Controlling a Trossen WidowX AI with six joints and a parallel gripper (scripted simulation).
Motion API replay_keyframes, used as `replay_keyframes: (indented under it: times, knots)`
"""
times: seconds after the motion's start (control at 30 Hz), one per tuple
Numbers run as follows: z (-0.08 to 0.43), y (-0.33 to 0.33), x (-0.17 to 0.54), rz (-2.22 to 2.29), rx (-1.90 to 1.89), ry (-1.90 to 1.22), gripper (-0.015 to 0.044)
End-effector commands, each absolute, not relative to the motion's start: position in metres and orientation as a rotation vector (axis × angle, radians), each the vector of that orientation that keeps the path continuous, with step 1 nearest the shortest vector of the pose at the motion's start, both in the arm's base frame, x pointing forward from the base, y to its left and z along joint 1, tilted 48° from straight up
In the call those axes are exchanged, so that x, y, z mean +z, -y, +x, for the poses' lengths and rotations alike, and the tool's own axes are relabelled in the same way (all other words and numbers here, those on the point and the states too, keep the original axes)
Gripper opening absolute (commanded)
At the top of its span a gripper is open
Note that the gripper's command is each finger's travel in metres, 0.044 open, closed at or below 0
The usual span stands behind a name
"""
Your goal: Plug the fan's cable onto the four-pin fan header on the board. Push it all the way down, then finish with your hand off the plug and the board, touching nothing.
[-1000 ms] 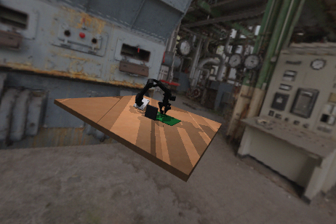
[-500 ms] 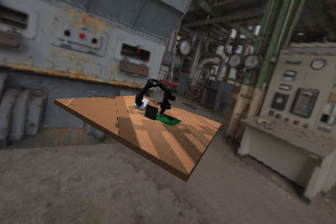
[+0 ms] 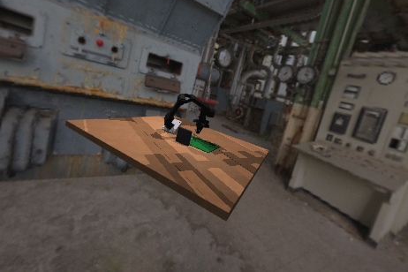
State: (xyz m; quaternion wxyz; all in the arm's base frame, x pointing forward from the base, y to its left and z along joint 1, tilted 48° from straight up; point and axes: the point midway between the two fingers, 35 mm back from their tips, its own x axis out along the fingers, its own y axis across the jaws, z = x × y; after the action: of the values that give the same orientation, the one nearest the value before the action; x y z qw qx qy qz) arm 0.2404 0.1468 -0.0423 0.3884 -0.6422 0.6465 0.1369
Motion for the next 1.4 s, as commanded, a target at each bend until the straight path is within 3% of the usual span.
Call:
replay_keyframes:
  times: [0.0,0.73,1.37]
  knots:
    - [0.24,-0.147,-0.039,-1.66,0.389,-1.656,0.0]
    - [0.243,-0.129,-0.018,-2.183,1.127,-1.601,0.0]
    - [0.243,-0.113,-0.001,-2.541,1.86,-1.35,0.0]
